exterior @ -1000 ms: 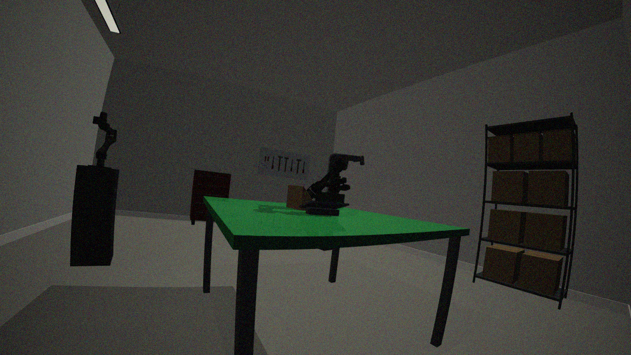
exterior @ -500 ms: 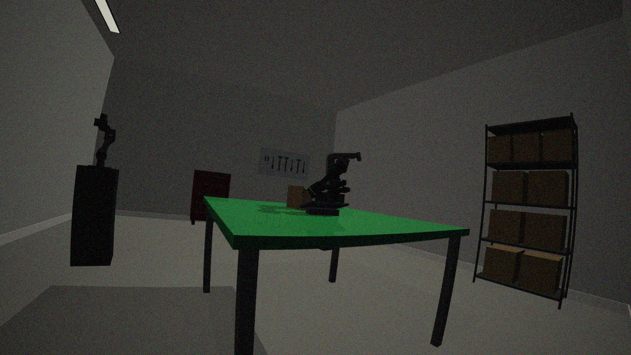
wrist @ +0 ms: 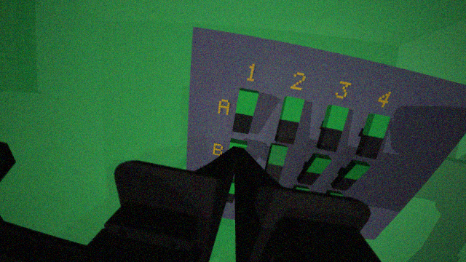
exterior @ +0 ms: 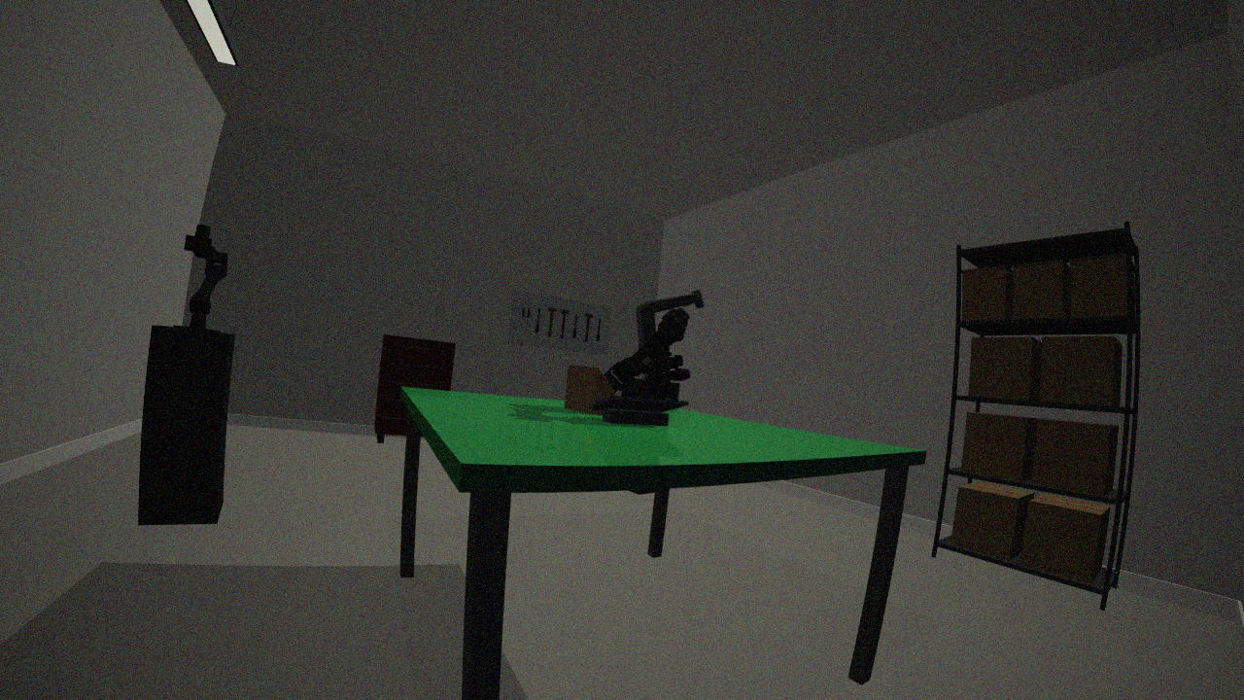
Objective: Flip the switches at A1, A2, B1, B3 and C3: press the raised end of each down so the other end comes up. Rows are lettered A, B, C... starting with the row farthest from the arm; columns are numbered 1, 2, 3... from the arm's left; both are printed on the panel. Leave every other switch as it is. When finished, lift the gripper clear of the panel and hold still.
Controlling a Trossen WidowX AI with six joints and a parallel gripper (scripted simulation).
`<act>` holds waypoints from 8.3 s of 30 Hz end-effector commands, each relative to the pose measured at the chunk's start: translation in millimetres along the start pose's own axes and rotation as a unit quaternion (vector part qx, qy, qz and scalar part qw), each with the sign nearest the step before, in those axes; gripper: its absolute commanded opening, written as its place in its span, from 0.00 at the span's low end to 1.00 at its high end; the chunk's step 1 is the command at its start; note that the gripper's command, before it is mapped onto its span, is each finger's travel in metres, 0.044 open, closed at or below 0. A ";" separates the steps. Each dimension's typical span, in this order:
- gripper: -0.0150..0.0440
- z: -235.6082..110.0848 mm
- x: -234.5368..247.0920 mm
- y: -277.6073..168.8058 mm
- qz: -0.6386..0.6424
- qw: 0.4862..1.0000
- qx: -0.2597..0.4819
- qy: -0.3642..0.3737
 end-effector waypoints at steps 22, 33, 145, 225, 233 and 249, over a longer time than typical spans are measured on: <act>0.25 3.6 0.0 0.2 0.002 1.000 0.000 0.002; 0.25 5.1 0.0 0.3 0.002 1.000 0.000 0.002; 0.25 5.7 -69.7 2.4 0.002 1.000 -0.001 0.000; 0.25 4.2 -72.2 -61.9 0.003 1.000 -0.026 0.001; 0.25 5.3 -72.1 -61.9 0.003 1.000 -0.026 0.001; 0.25 7.5 -72.1 -61.8 0.003 1.000 -0.026 0.001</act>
Point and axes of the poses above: the point midway between the two fingers, 35 mm back from their tips, its own z axis out along the fingers, its own x axis across the jaws, y = z × x, the point moved 7 cm from there along -z, back along the fingers, and after that the axes turned 2 degrees about z, right-handed, at the moved point
